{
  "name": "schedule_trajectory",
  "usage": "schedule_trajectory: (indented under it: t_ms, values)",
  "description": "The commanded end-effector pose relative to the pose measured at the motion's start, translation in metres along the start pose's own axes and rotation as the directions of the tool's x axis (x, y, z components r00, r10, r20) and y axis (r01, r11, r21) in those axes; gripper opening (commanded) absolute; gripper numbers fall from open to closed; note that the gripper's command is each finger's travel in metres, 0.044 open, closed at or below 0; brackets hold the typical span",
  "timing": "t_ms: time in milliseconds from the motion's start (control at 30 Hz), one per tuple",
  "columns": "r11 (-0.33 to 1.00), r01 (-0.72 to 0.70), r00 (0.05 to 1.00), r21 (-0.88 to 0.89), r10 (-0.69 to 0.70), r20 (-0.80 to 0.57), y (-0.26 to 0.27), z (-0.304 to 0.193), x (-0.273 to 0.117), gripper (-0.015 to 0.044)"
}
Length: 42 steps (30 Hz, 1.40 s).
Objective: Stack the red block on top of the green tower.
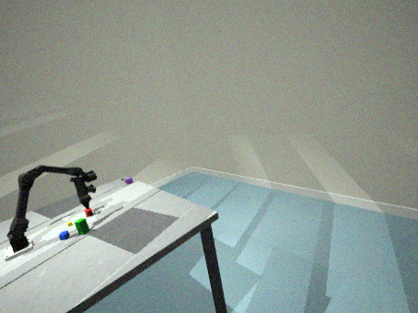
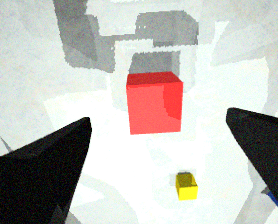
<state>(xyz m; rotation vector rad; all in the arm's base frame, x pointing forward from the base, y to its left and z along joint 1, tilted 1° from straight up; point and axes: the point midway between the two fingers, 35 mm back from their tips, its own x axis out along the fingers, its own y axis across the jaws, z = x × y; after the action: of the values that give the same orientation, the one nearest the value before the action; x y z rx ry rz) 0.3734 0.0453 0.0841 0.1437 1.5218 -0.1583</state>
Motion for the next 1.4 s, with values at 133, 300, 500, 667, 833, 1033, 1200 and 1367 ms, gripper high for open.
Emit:
schedule_trajectory:
  t_ms: [133,300,500,667,833,1033,1200,1367]
  values:
    - [1.0,-0.003,1.0,0.005,0.003,-0.004,0.001,-0.001,0.012,0.044]
    - [1.0,-0.003,1.0,0.005,0.003,-0.004,0.001,0.0,0.02,0.044]
    - [1.0,-0.003,1.0,0.005,0.003,-0.004,0.001,-0.001,0.03,0.044]
    - [1.0,-0.003,1.0,0.005,0.003,-0.004,0.001,-0.001,0.038,0.044]
    - [1.0,-0.003,1.0,0.005,0.003,-0.004,0.001,-0.001,0.046,0.044]
    - [1.0,-0.003,1.0,0.005,0.003,-0.004,0.001,-0.002,0.052,0.044]
    - [1.0,-0.003,1.0,0.005,0.003,-0.004,0.001,-0.002,0.052,0.044]
    - [1.0,-0.003,1.0,0.005,0.003,-0.004,0.001,-0.002,0.052,0.044]
